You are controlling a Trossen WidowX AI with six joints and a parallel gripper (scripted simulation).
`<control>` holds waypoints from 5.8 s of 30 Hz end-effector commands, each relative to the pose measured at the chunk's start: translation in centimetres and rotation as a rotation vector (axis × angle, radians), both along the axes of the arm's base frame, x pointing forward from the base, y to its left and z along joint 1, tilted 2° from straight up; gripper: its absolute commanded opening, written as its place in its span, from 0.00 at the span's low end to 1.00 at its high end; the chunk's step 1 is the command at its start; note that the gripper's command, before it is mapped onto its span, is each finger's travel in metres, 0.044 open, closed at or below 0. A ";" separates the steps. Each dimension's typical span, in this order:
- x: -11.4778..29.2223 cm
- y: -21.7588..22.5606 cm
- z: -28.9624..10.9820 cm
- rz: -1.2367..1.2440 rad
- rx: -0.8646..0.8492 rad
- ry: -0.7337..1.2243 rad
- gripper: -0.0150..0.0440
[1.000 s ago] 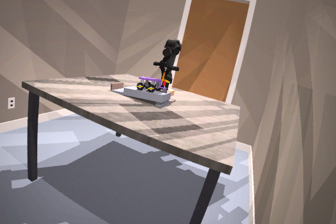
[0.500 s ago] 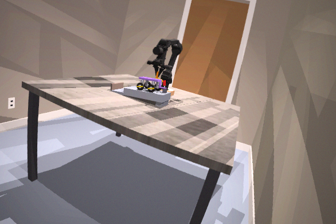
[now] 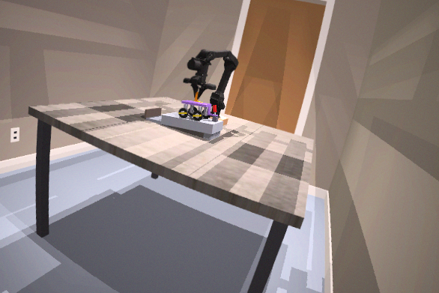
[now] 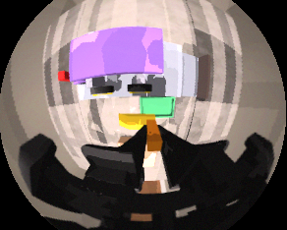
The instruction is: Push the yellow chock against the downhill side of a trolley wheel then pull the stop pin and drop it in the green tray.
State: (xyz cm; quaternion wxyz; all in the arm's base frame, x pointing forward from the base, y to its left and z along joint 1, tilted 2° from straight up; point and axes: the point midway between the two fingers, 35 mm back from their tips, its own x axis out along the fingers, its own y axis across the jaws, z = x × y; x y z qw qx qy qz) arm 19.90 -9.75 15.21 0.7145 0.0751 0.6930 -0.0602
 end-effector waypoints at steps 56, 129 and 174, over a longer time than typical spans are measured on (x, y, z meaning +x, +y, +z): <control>3.8 -9.9 -4.4 0.008 0.096 -0.029 0.25; 4.4 -5.8 -7.0 0.010 0.095 -0.024 0.25; 7.5 -3.7 1.5 -0.291 0.080 -0.104 0.58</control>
